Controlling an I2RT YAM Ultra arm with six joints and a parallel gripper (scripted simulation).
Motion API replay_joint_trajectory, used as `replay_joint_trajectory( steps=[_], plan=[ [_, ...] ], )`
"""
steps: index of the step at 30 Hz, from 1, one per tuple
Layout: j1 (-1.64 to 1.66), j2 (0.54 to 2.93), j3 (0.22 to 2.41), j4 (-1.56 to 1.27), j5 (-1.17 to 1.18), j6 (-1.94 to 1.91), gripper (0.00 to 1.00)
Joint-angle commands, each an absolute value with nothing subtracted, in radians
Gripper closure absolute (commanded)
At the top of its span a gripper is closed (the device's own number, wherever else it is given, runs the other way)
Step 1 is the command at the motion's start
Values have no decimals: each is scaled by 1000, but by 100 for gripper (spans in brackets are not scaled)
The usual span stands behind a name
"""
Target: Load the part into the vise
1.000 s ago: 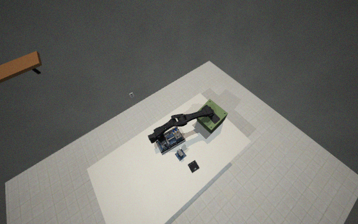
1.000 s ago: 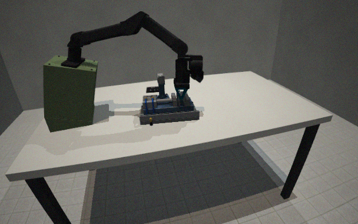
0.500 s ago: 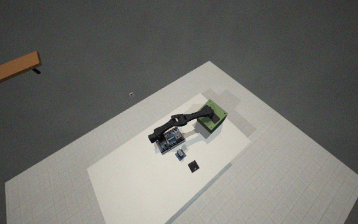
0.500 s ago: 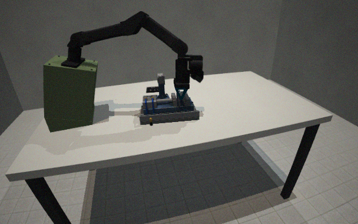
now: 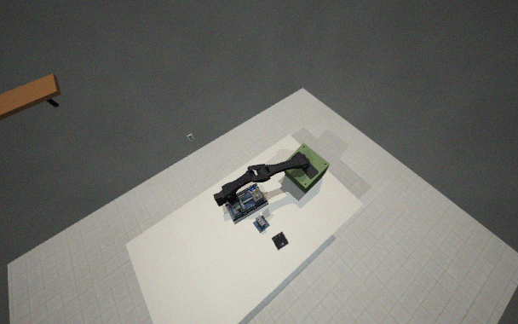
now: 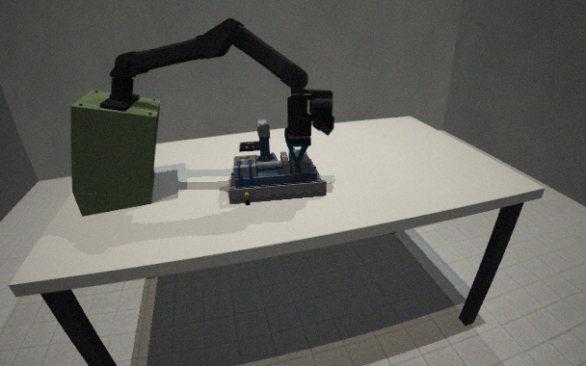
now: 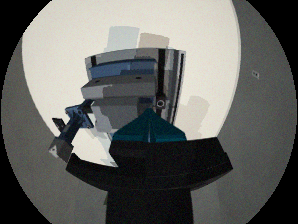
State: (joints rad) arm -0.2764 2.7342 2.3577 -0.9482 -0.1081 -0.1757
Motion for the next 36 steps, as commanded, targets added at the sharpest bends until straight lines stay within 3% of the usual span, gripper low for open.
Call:
replay_joint_trajectory(
  steps=[1, 36],
  plan=[
    [-305, 2735, 2408, -964, -120, -196, 100],
    [-327, 2694, 2408, -1017, -125, -216, 100]
  ],
)
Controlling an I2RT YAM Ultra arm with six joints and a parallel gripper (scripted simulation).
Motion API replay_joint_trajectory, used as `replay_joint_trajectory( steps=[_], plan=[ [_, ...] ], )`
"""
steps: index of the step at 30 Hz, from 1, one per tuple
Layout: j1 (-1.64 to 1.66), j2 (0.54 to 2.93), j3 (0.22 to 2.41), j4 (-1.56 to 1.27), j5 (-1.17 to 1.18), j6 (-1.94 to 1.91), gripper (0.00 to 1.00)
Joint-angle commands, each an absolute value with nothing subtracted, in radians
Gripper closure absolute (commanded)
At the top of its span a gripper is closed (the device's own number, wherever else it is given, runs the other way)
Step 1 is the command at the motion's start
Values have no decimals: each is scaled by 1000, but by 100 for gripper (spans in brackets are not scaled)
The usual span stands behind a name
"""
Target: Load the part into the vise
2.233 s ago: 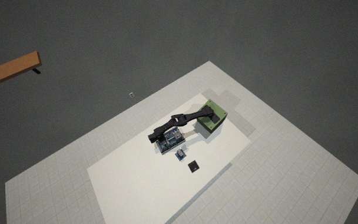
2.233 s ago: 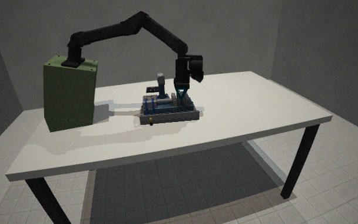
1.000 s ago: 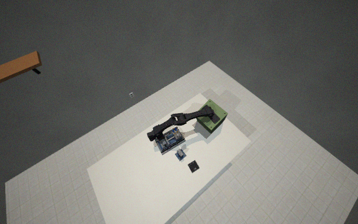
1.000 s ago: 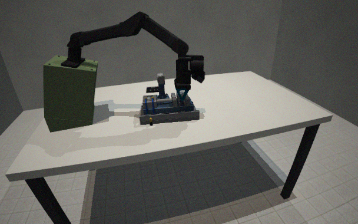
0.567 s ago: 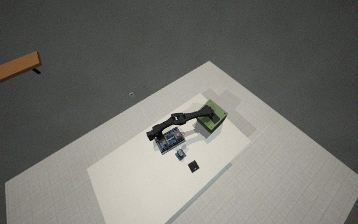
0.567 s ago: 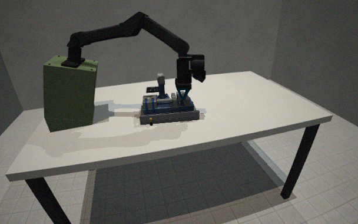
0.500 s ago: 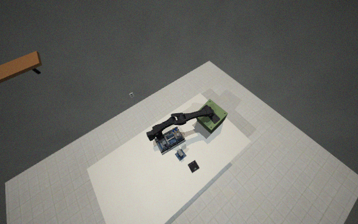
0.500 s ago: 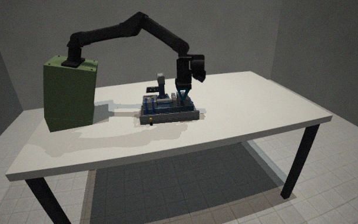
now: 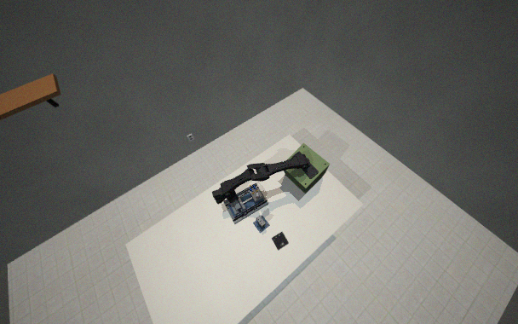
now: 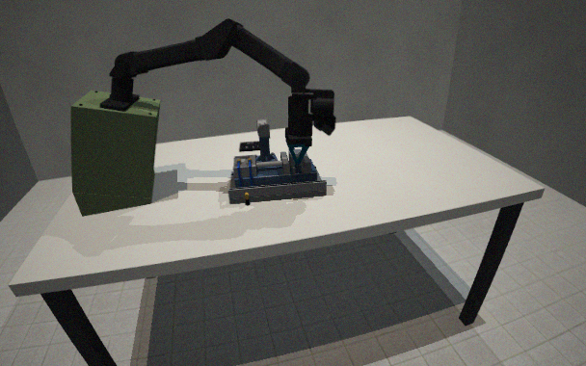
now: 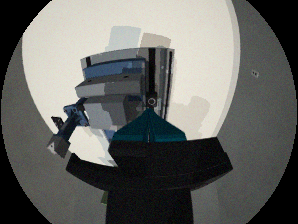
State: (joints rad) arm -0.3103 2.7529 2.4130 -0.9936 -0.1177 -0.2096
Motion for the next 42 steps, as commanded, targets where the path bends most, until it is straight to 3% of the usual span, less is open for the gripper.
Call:
replay_joint_trajectory(
  steps=[1, 42],
  plan=[
    [-327, 2694, 2408, -1017, -125, -216, 100],
    [-338, 2585, 2397, -1093, -128, -225, 100]
  ],
)
